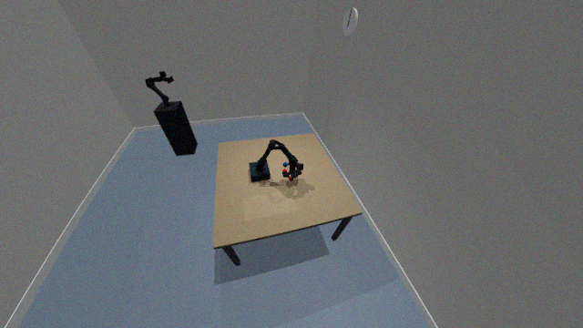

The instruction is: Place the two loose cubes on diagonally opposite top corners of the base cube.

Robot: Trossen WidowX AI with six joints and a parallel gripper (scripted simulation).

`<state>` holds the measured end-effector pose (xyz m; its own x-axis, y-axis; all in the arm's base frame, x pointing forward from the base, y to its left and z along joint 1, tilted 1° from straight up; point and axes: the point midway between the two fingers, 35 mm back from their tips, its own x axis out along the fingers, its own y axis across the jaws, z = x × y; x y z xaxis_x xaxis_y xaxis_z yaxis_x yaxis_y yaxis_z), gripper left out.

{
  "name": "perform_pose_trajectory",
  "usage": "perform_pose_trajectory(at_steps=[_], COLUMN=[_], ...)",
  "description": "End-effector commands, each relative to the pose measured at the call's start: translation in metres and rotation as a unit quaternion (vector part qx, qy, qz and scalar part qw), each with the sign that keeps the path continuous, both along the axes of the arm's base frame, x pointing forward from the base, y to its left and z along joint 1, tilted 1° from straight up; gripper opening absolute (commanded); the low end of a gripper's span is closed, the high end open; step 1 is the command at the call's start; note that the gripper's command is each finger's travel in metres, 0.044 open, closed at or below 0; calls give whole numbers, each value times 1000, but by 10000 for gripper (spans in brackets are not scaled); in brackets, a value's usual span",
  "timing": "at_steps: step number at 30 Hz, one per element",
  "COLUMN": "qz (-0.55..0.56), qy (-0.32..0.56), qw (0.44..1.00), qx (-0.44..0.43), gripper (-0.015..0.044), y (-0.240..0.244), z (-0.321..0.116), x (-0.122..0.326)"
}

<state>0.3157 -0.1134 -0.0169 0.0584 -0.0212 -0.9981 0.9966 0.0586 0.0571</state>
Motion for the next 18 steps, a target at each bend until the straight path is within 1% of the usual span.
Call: perform_pose_trajectory(at_steps=[1, 4, 9, 18], qz=[-1, -1, -1, -1], qy=[3, 3, 2, 2], qw=[1000, 1000, 1000, 1000], qx=[0, 0, 0, -1], gripper=[186, 107, 105, 105], y=[0, 0, 0, -1], z=[-3, -3, -1, 26], x=[-2, -2, -1, 1])
